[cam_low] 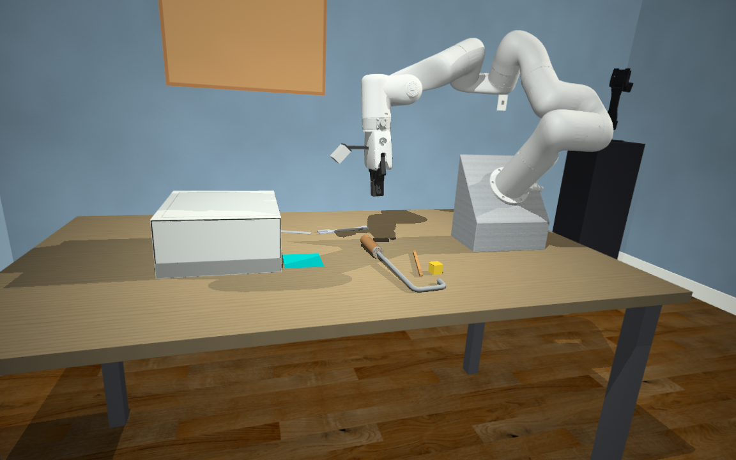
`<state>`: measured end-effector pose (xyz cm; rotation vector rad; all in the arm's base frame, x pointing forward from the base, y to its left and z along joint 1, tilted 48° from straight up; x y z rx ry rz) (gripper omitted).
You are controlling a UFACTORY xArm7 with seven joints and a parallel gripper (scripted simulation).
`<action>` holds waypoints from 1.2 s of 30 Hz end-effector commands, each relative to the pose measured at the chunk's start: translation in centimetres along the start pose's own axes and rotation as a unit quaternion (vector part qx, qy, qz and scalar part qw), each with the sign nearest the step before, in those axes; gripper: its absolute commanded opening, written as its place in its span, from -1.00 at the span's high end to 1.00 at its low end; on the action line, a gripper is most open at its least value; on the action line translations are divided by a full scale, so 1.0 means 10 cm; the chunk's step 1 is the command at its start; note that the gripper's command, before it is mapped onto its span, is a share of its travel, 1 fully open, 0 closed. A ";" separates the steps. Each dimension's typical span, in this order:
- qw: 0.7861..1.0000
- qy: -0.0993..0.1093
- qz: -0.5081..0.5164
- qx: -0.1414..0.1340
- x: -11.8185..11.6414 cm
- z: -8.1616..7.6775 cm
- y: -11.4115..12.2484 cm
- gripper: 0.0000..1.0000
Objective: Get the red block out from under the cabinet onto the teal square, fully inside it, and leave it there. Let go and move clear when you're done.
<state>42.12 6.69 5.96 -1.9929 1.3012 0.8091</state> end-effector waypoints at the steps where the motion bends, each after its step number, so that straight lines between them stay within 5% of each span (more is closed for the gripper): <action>1: 0.990 0.006 0.139 0.007 0.04 -0.04 -0.02 1.00; 10: 0.929 0.003 0.370 0.018 0.10 -0.09 -0.04 1.00; 12: 0.929 0.003 0.370 0.018 0.10 -0.09 -0.04 1.00; 13: 0.898 0.003 0.440 0.021 0.10 -0.09 -0.04 1.00; 17: 0.859 0.003 0.511 0.025 0.11 -0.10 -0.04 1.00; 26: 0.723 0.015 0.690 0.039 0.10 -0.10 -0.05 1.00; 36: 0.723 0.015 0.690 0.039 0.10 -0.10 -0.05 1.00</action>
Point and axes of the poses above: the point where the finger pads meet when closed, its own z axis out along the fingers, its own x axis across the jaws, y = z × x, the point moved 3 cm from there along -z, back along the fingers, and after that the axes turned 10 degrees about -z, right-handed, at the moved point
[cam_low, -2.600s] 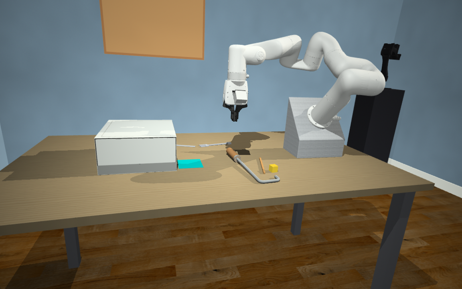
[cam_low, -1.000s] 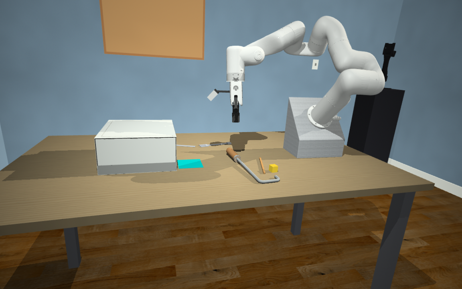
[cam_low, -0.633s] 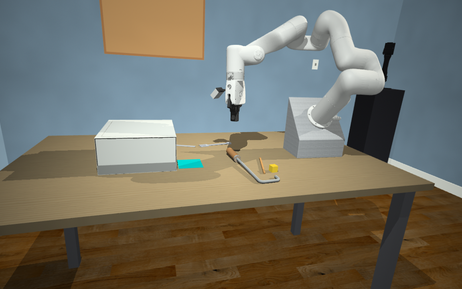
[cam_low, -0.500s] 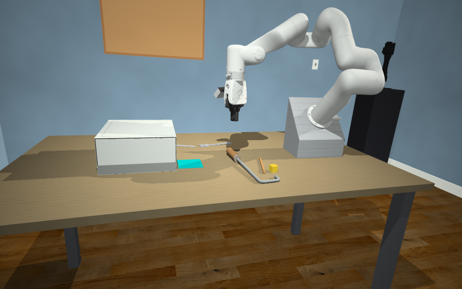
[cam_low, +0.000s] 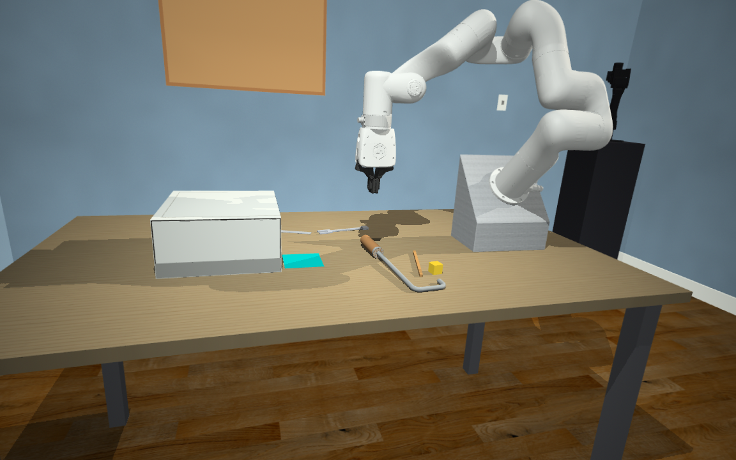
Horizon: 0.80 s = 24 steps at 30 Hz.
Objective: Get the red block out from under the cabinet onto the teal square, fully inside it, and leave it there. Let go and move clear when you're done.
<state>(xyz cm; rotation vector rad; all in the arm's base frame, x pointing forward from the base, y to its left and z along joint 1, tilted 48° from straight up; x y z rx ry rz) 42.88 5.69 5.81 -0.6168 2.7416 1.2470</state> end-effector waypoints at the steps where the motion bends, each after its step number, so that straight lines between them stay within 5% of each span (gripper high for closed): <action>1: 1.000 -0.002 0.003 0.002 -0.01 -0.02 -0.01 1.00; 7: 1.000 -0.002 0.003 0.002 -0.01 -0.02 -0.01 1.00; 8: 1.000 -0.002 0.003 0.002 -0.01 -0.02 -0.01 -0.15; 24: 1.000 -0.002 0.003 0.002 -0.01 -0.02 -0.01 -0.15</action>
Point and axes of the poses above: the point where the finger pads meet when closed, its own z axis out along the fingers, its own x axis across the jaws, y = z × x, the point moved 3 cm from there along -z, back along the fingers, and after that the axes turned 10 degrees about -z, right-handed, at the moved point
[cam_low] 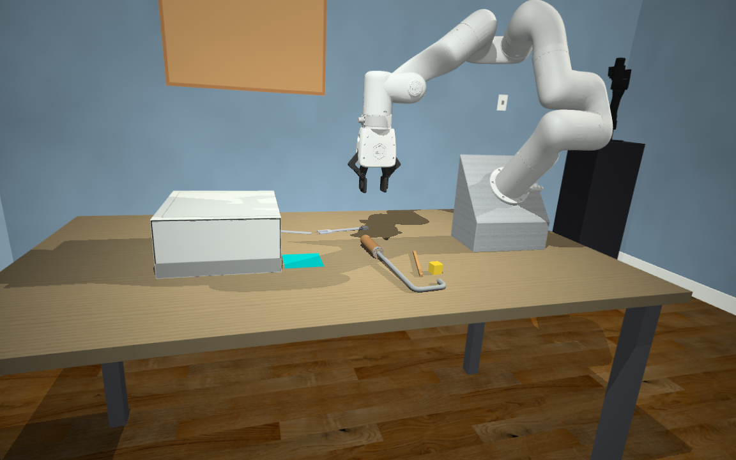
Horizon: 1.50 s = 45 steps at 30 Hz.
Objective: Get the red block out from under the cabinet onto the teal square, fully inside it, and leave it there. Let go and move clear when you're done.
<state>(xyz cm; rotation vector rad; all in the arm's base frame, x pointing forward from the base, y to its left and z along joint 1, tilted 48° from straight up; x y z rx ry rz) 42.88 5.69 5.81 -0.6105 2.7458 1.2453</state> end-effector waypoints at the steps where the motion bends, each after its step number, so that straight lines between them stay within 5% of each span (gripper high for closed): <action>1: 1.000 -0.002 0.000 0.001 -0.01 -0.02 -0.01 -0.15; 27: 1.000 -0.002 0.000 0.001 -0.01 0.01 -0.01 -0.15; 45: 1.000 -0.002 0.000 0.001 -0.01 0.37 -0.01 -0.15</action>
Point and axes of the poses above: the point where the finger pads meet when closed, its own z axis out along the fingers, its own x axis across the jaws, y = z × x, the point moved 3 cm from there along -z, back along the fingers, and after that the axes turned 10 degrees about -z, right-handed, at the moved point
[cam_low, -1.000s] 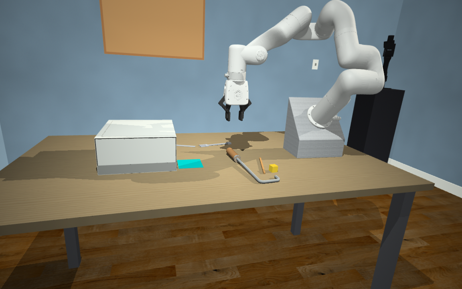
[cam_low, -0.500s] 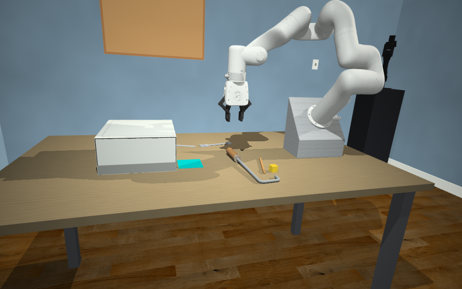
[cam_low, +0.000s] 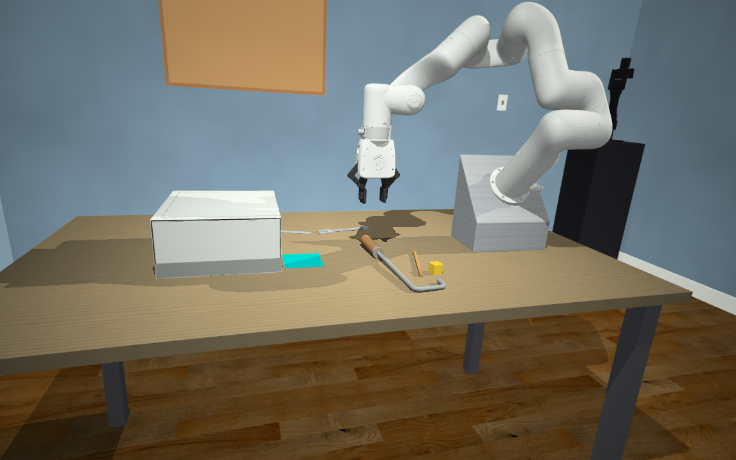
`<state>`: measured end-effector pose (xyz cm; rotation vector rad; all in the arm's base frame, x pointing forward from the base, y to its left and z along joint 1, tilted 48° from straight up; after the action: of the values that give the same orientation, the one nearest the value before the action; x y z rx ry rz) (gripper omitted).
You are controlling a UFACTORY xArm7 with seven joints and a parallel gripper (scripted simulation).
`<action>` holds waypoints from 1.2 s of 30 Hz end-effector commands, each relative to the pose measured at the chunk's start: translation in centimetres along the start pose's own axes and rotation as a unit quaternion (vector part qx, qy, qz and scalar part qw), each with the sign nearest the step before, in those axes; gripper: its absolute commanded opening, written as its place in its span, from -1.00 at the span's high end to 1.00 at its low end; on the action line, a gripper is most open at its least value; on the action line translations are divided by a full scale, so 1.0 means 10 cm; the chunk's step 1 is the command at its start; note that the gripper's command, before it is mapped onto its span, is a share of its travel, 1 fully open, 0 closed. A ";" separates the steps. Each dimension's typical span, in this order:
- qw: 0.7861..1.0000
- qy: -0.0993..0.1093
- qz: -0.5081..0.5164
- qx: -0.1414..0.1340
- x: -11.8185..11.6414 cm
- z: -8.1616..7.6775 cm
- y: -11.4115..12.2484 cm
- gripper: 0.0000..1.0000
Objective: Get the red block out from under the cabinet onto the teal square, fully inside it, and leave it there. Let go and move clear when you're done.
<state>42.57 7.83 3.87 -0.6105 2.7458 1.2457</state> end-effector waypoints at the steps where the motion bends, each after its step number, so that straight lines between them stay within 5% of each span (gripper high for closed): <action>1: 1.000 -0.002 0.000 0.001 -0.01 0.12 -0.01 -0.15; 22: 1.000 -0.002 0.000 0.001 -0.02 0.79 -0.01 -0.15; 36: 1.000 -0.002 0.000 0.001 -0.02 0.94 -0.01 -0.15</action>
<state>41.64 14.72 -2.38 -0.6104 2.7459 1.2457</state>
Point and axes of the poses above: the point where the finger pads meet when closed, its own z axis out along the fingers, its own x axis across the jaws, y = z × x, the point moved 3 cm from there along -z, back along the fingers, and after that the axes turned 10 degrees about -z, right-handed, at the moved point
